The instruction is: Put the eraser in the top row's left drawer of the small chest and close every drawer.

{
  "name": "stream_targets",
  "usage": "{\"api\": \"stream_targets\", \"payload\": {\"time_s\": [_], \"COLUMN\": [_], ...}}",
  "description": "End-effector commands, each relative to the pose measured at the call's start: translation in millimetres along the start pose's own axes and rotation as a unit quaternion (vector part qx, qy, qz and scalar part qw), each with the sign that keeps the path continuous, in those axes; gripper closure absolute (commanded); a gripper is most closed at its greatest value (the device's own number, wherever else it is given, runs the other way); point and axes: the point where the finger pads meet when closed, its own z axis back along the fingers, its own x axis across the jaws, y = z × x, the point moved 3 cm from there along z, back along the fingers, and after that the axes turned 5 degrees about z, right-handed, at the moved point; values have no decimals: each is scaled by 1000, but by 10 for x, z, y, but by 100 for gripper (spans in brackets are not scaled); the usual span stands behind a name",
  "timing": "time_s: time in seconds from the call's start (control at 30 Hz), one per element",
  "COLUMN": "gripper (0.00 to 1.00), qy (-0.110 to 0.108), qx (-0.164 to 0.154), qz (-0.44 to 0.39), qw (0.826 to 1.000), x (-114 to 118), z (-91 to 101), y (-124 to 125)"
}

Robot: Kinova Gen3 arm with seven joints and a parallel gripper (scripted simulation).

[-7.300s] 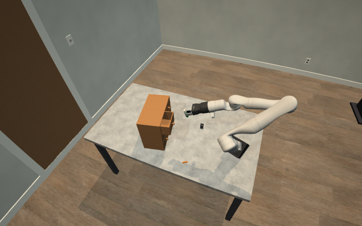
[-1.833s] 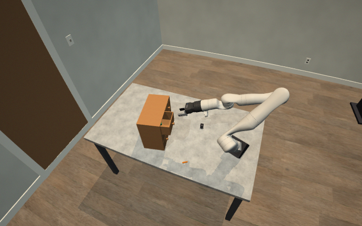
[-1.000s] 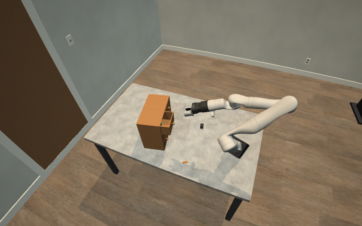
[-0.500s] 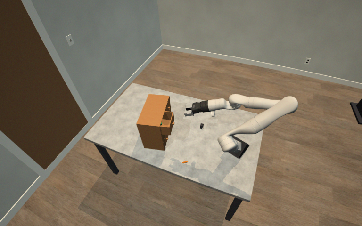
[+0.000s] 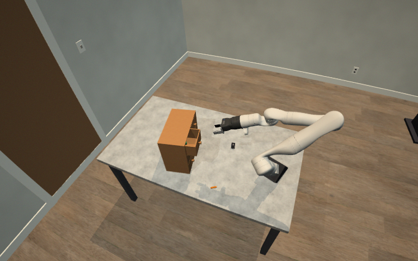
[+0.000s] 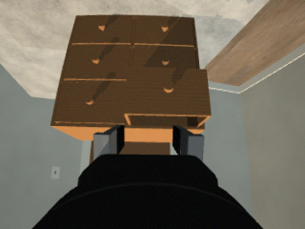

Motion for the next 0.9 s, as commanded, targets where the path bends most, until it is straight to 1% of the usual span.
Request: {"api": "stream_targets", "payload": {"time_s": [0.0,0.4,0.87], "gripper": [0,0,0], "qy": [-1,-3,-7], "qx": [5,23,65], "qz": [0,0,0], "qw": [1000,1000,998], "x": [0,0,-2], "z": [6,9,14], "y": [-7,-29,-80]}}
